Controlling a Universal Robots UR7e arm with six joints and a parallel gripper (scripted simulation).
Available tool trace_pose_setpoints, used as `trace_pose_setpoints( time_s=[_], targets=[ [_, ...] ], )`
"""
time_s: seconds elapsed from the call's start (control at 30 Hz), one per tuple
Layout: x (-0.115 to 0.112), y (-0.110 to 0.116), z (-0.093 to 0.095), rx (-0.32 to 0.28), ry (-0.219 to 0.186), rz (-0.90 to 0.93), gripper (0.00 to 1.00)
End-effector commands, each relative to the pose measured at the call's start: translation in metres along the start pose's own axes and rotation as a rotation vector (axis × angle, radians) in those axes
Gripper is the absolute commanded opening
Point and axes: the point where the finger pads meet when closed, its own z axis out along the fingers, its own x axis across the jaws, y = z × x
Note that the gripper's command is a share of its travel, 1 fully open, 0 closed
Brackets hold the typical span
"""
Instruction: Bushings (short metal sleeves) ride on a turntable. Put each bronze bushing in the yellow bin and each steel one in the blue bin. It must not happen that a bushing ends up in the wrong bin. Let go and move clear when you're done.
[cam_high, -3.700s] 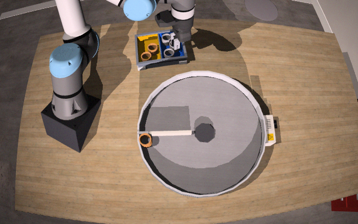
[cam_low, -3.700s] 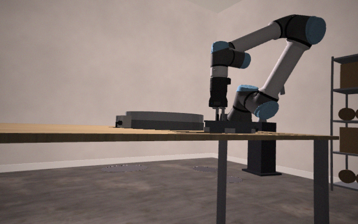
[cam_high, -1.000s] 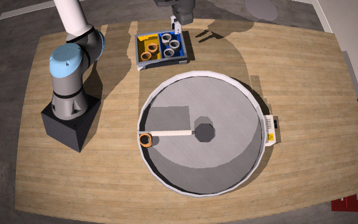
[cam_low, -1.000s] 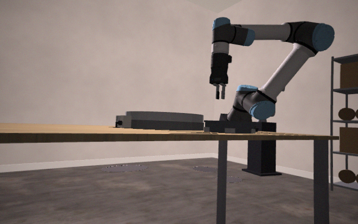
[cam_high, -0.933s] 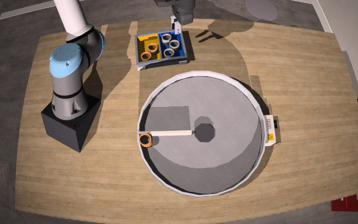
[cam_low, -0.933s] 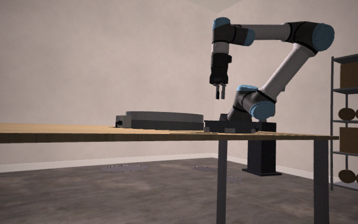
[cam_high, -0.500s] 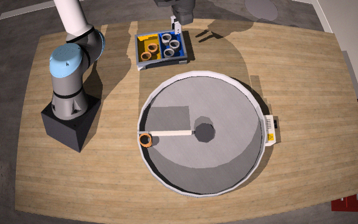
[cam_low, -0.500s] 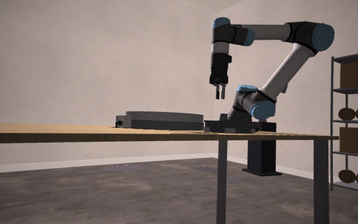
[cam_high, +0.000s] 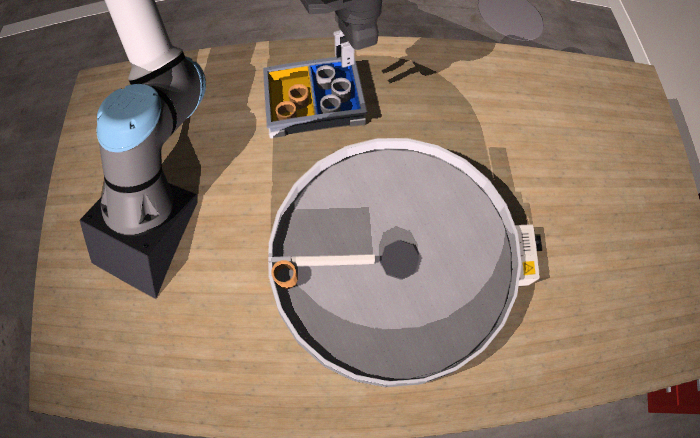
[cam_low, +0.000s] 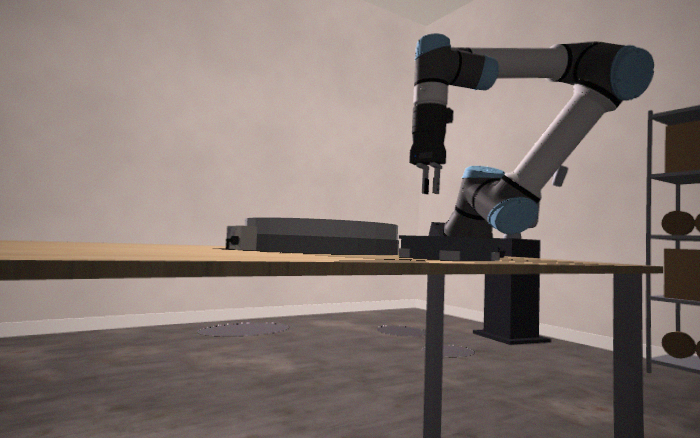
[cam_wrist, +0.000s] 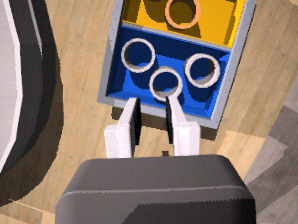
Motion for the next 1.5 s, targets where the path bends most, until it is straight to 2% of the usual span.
trace_pose_setpoints(
  time_s=[0.0, 0.33, 0.43, 0.5, 0.6, 0.7, 0.77, 1.0, 1.2, 1.3, 1.43, 1.47],
  targets=[
    [0.0, 0.0, 0.0, -0.001, 0.0, 0.0, 0.47],
    [0.0, 0.0, 0.0, -0.001, 0.0, 0.0, 0.47],
    [-0.027, -0.02, 0.0, 0.0, 0.0, -0.001, 0.45],
    [-0.027, -0.02, 0.0, 0.0, 0.0, -0.001, 0.45],
    [-0.044, -0.034, 0.001, 0.0, 0.001, -0.001, 0.45],
    [-0.044, -0.034, 0.001, 0.0, 0.001, -0.001, 0.45],
    [-0.062, -0.047, 0.001, 0.0, 0.001, -0.001, 0.45],
    [-0.089, -0.067, 0.002, 0.001, 0.002, -0.001, 0.45],
    [-0.089, -0.067, 0.002, 0.001, 0.002, -0.001, 0.45],
    [-0.115, -0.088, 0.002, 0.002, 0.003, -0.001, 0.45],
    [-0.124, -0.094, 0.003, 0.002, 0.003, -0.001, 0.45],
    [-0.132, -0.1, 0.003, 0.002, 0.003, -0.001, 0.45]
  ],
)
